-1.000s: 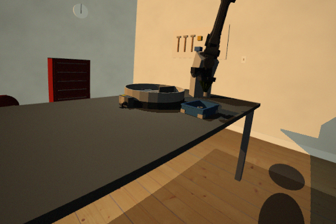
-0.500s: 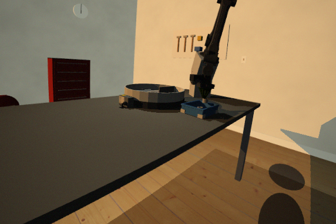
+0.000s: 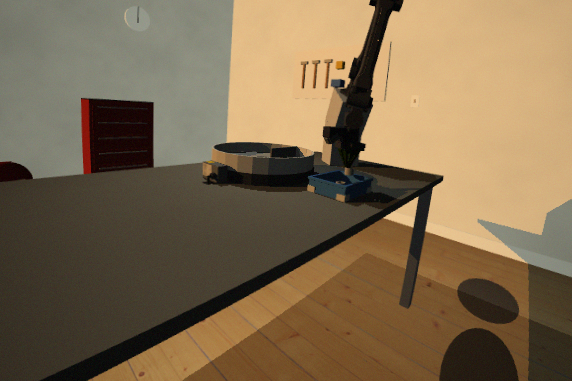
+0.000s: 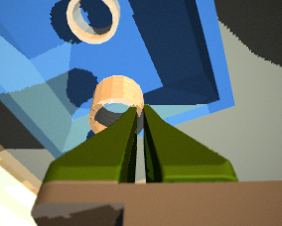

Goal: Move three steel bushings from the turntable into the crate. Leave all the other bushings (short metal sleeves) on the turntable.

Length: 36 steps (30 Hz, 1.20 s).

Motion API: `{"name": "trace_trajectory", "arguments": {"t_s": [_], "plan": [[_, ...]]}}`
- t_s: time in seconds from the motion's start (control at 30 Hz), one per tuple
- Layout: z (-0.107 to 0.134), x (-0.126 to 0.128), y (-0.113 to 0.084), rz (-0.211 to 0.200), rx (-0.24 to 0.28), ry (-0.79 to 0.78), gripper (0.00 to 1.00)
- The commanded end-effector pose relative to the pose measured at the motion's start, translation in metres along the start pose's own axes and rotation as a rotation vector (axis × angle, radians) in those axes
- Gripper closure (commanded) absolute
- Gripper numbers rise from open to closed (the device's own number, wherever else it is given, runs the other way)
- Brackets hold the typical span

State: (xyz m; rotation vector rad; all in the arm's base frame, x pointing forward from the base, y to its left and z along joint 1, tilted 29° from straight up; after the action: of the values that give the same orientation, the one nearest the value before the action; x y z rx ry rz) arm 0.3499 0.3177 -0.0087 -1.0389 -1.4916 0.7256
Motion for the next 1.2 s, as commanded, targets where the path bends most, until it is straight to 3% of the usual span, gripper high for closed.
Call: {"name": "trace_trajectory", "arguments": {"t_s": [0.0,1.17], "plan": [[-0.0114,0.0151,-0.0146,-0.038,-0.040,-0.001,1.00],[-0.0142,0.0163,-0.0149,-0.031,-0.034,0.002,1.00]]}}
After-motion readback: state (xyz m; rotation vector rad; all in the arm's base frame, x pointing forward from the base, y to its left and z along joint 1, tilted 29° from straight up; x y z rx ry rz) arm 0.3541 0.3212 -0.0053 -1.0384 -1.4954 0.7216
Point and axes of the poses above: the point where the finger pads meet when closed, its own y axis out along the fingers, its own x axis across the jaws, z = x × y, the point moved 6 cm from there along -y, back along the fingers, and after that the axes turned 10 degrees about -y, right-handed, at the moved point
